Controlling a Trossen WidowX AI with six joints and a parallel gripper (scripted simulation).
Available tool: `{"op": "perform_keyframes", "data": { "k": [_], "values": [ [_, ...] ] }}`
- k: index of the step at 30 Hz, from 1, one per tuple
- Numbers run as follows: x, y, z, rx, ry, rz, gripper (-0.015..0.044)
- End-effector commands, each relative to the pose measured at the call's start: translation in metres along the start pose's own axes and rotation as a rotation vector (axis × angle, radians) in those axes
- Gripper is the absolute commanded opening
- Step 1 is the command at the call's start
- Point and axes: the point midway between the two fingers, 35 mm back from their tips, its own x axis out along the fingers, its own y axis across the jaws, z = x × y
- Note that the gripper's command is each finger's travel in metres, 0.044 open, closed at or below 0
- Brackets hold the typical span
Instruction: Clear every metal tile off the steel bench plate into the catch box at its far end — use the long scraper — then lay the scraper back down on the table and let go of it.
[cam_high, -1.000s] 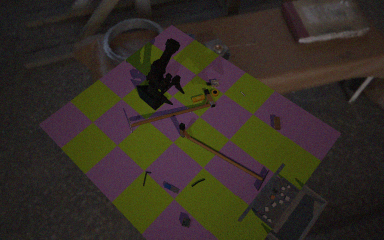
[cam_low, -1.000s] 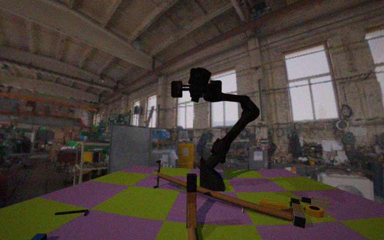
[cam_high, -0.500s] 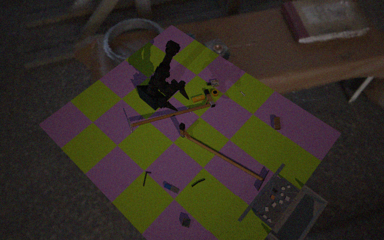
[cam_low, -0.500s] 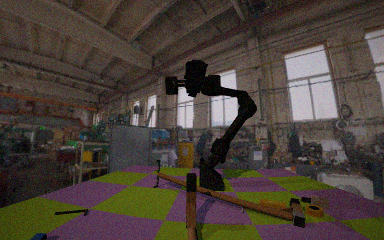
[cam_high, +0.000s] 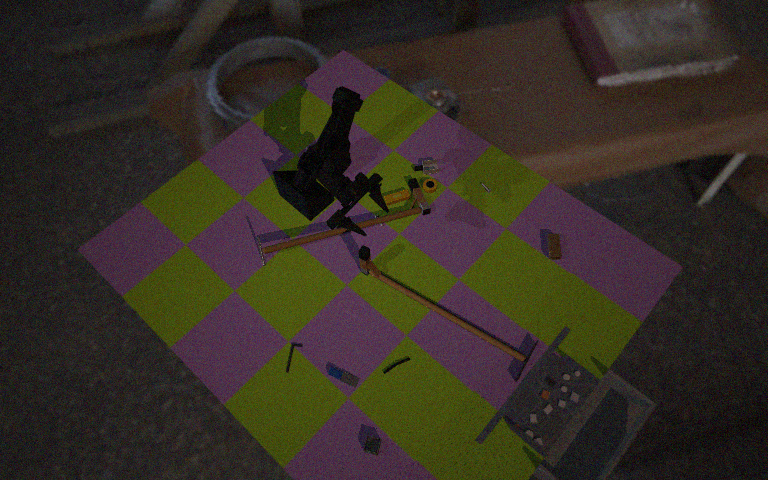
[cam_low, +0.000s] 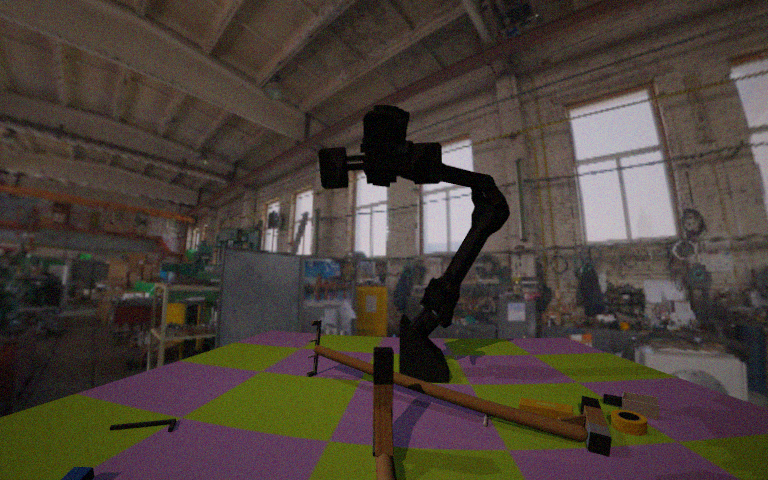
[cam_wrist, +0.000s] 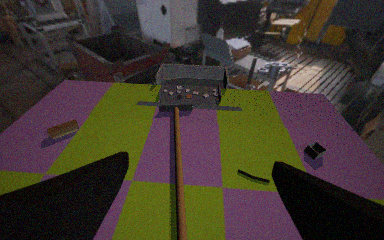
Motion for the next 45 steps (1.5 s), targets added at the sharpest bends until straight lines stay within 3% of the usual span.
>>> {"op": "perform_keyframes", "data": {
  "k": [1, 45],
  "values": [
    [0.012, -0.003, -0.001, 0.002, 0.028, -0.002, 0.0440],
    [0.152, 0.003, -0.042, -0.018, 0.378, 0.018, 0.0440]
  ]
}}
